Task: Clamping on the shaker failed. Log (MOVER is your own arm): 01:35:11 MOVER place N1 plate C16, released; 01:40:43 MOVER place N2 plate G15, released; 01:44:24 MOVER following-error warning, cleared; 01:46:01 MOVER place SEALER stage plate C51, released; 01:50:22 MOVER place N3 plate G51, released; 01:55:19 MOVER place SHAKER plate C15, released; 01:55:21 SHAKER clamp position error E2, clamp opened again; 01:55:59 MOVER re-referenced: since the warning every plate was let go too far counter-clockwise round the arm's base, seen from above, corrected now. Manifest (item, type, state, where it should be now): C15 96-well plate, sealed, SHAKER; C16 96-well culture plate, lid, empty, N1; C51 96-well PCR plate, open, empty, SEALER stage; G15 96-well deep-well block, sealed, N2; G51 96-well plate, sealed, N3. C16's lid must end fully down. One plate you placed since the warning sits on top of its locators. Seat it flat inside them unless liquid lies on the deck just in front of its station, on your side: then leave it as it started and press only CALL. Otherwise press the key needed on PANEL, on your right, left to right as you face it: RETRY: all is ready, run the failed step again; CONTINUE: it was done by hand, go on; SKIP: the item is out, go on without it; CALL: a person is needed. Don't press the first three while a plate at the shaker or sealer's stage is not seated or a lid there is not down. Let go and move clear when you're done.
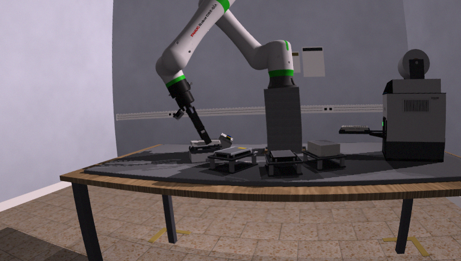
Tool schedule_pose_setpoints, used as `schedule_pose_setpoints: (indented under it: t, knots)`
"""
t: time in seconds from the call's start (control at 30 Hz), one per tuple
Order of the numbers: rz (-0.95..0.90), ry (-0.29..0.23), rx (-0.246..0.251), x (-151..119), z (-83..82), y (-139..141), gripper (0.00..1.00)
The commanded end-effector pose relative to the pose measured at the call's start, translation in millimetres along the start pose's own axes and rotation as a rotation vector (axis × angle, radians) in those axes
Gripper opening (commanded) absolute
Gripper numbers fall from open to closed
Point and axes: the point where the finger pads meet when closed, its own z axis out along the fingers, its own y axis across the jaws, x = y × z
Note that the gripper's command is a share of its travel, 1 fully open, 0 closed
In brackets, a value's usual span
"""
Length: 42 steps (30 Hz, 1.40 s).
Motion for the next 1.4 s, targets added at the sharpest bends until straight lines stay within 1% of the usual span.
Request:
schedule_pose_setpoints:
  t: [0.0, 1.37]
  knots:
    - [0.0, 0.002, 0.0, 1.0, 0.1, -0.1, 0.1]
    - [0.0, 0.002, 0.0, 4.4, 7.2, -0.1, 0.1]
